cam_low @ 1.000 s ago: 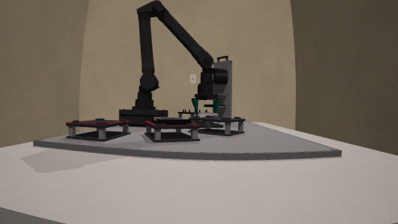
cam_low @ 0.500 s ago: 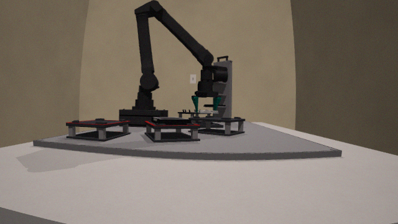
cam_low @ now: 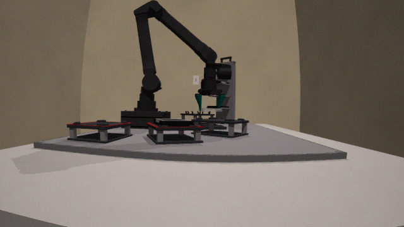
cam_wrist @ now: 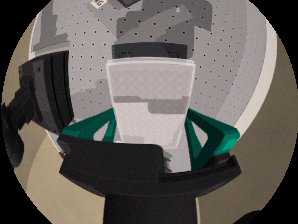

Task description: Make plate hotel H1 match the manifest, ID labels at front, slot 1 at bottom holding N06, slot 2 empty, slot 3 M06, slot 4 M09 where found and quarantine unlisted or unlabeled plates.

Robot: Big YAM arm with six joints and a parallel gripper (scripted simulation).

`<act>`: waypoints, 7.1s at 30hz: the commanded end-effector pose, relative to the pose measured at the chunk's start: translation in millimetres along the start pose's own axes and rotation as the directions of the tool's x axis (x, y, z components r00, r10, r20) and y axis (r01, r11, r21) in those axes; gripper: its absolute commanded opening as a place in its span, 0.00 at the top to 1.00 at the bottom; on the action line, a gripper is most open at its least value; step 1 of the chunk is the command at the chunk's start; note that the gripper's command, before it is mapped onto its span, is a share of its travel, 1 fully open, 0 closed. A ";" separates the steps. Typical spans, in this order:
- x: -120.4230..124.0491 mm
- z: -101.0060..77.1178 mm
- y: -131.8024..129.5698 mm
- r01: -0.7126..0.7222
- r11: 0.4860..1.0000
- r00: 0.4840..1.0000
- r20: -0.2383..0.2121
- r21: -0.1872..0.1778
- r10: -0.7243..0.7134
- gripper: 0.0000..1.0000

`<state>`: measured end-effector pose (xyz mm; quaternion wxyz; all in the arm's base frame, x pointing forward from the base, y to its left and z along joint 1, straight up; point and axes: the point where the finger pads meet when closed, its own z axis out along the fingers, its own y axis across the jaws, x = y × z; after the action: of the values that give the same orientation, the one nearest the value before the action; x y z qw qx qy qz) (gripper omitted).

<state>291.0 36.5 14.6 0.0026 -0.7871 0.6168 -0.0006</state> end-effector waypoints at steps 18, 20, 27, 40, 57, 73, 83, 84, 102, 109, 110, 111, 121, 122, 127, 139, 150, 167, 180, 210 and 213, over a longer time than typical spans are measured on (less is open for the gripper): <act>3.6 -70.0 -22.2 0.007 0.998 1.000 -0.005 0.062 -0.007 0.14; 3.6 -75.8 -22.0 0.007 0.998 1.000 -0.005 0.062 -0.007 0.14; 3.8 -94.9 -21.1 0.006 0.998 1.000 -0.005 0.061 -0.006 0.14; 4.0 -124.7 -19.6 0.005 0.998 1.000 -0.005 0.060 -0.005 0.14; 4.1 -164.6 -17.5 0.004 0.998 1.000 -0.004 0.056 -0.004 0.14; -28.7 -180.0 -22.2 -0.131 0.990 0.991 0.009 0.048 0.130 0.14; -55.3 -176.3 -24.4 -0.252 0.967 0.968 0.014 0.032 0.252 0.14; -59.1 -181.2 -29.3 -0.268 0.962 0.963 0.020 0.044 0.268 0.14; -116.1 -182.3 -39.7 -0.490 0.871 0.872 0.044 0.041 0.488 0.14; -141.2 -183.7 -38.9 -0.588 0.808 0.808 0.053 0.033 0.586 0.14; -144.9 -184.2 -38.9 -0.602 0.798 0.798 0.056 0.034 0.599 0.14; -148.5 -185.4 -38.7 -0.615 0.788 0.788 0.061 0.035 0.612 0.14; -177.2 -184.0 -37.0 -0.659 0.752 0.752 0.064 0.026 0.656 0.14; -180.8 -184.0 -36.9 -0.659 0.752 0.752 0.065 0.026 0.656 0.14; -195.9 -183.3 -28.4 -0.726 0.688 0.687 0.057 0.013 0.724 0.14; -229.2 -177.7 -17.5 -0.819 0.574 0.573 0.054 -0.001 0.817 0.14; -259.3 -178.9 -8.1 -0.819 0.574 0.573 0.053 -0.005 0.818 0.14; -255.9 -121.1 3.9 -0.819 0.574 0.574 0.011 -0.004 0.819 0.14; -257.3 -87.1 2.8 -0.821 0.570 0.570 0.013 -0.004 0.821 0.14; -257.7 -67.2 -3.7 -0.821 0.571 0.571 0.043 -0.005 0.820 0.14; -255.1 -64.3 -2.1 -0.821 0.571 0.571 0.034 -0.005 0.820 0.14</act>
<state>223.5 279.0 68.7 0.0004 -0.4140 0.9103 0.0018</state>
